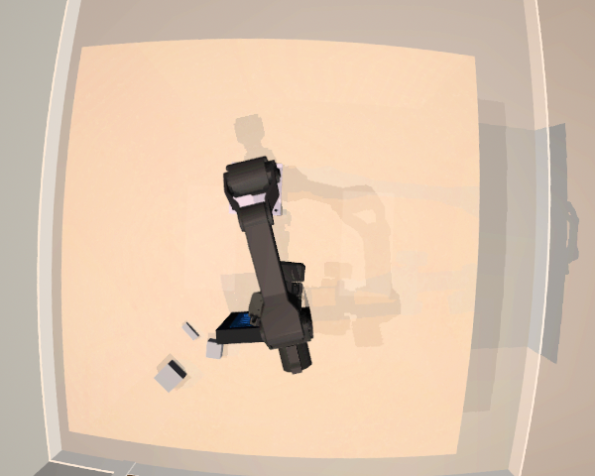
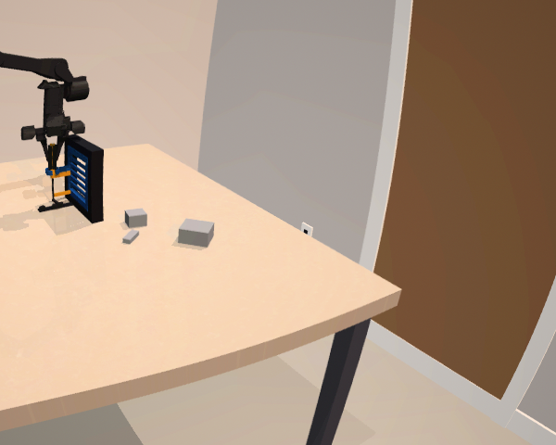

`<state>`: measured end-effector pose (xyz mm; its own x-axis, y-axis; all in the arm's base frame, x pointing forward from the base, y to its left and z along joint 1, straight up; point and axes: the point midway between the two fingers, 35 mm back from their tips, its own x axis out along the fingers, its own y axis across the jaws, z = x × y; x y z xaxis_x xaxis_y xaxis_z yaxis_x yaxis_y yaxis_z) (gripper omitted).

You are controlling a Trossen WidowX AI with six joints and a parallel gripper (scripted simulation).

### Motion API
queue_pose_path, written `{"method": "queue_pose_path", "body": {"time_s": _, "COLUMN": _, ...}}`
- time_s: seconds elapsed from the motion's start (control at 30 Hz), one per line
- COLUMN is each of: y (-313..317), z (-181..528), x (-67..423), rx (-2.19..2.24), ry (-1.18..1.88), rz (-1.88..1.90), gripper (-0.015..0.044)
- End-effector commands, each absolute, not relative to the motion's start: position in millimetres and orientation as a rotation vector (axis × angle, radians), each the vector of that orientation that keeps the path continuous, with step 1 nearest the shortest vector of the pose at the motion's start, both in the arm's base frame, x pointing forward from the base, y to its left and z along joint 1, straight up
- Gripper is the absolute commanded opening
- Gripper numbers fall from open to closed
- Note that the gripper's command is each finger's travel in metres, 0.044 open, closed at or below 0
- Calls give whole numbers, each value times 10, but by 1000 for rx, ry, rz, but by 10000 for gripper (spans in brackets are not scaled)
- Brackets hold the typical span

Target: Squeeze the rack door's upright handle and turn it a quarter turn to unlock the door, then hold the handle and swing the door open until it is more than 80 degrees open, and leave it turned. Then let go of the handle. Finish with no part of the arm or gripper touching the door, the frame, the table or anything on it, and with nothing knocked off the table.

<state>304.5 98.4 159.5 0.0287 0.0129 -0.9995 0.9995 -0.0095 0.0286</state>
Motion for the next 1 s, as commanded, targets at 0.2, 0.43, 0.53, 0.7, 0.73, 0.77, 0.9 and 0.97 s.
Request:
{"method": "queue_pose_path", "body": {"time_s": 0.2, "y": 976, "z": 1582, "x": 3046, "rx": 1237, "ry": 1189, "rz": -1193, "gripper": 25}}
{"method": "queue_pose_path", "body": {"time_s": 0.43, "y": 960, "z": 1582, "x": 3020, "rx": 1183, "ry": 1222, "rz": -1141, "gripper": 25}}
{"method": "queue_pose_path", "body": {"time_s": 0.53, "y": 946, "z": 1582, "x": 2997, "rx": 1137, "ry": 1248, "rz": -1096, "gripper": 25}}
{"method": "queue_pose_path", "body": {"time_s": 0.7, "y": 922, "z": 1580, "x": 2959, "rx": 1060, "ry": 1289, "rz": -1022, "gripper": 25}}
{"method": "queue_pose_path", "body": {"time_s": 0.73, "y": 917, "z": 1580, "x": 2950, "rx": 1045, "ry": 1297, "rz": -1007, "gripper": 25}}
{"method": "queue_pose_path", "body": {"time_s": 0.77, "y": 912, "z": 1580, "x": 2942, "rx": 1030, "ry": 1305, "rz": -992, "gripper": 25}}
{"method": "queue_pose_path", "body": {"time_s": 0.9, "y": 884, "z": 1578, "x": 2901, "rx": 968, "ry": 1334, "rz": -933, "gripper": 25}}
{"method": "queue_pose_path", "body": {"time_s": 0.97, "y": 866, "z": 1577, "x": 2876, "rx": 937, "ry": 1348, "rz": -903, "gripper": 25}}
